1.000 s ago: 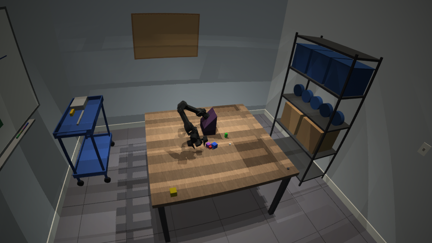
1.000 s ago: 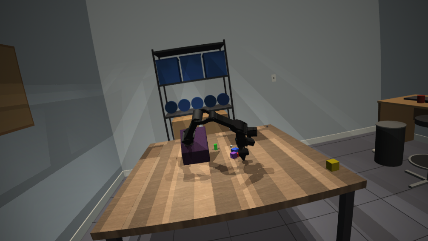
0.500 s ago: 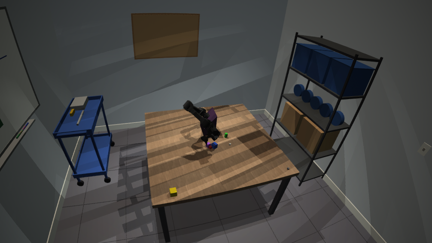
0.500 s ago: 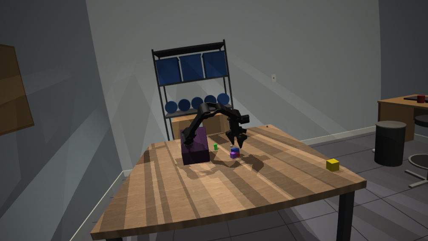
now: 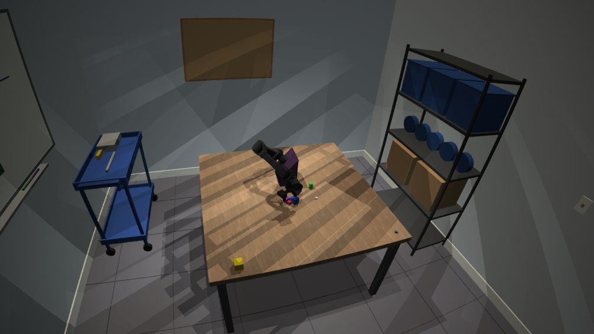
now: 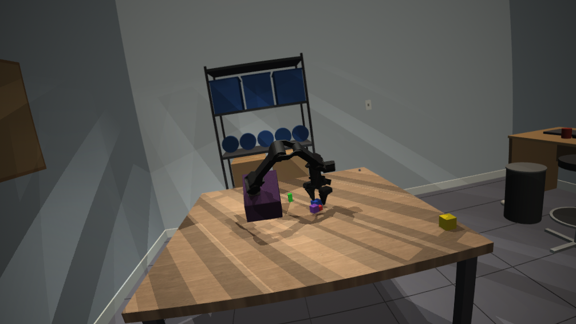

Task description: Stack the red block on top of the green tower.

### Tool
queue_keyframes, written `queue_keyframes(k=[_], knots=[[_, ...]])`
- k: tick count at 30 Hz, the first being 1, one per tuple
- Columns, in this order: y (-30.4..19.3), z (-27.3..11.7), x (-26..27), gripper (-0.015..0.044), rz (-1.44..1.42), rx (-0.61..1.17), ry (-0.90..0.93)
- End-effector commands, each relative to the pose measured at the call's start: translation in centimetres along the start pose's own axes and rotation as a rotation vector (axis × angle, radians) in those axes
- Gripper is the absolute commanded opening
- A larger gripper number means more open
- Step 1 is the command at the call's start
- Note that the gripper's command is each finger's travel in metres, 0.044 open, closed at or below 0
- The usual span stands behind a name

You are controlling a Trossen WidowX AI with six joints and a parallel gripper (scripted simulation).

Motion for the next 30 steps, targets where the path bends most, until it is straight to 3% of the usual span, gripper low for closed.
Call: queue_keyframes(k=[1,30], knots=[[0.0,0.3,0.1,0.0440,-0.004,-0.005,-0.007],[0.0,3.4,0.0,0.0440,-0.004,-0.004,-0.009]])
Point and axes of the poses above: the point midway between the two fingers, 35 mm back from their tips, its own z axis out along the fingers, its own x axis across the jaws, y = z × x, the point moved 5 cm from there along -z, back along the fingers, and after that the axes turned 5 degrees about z, right-handed, at the moved point
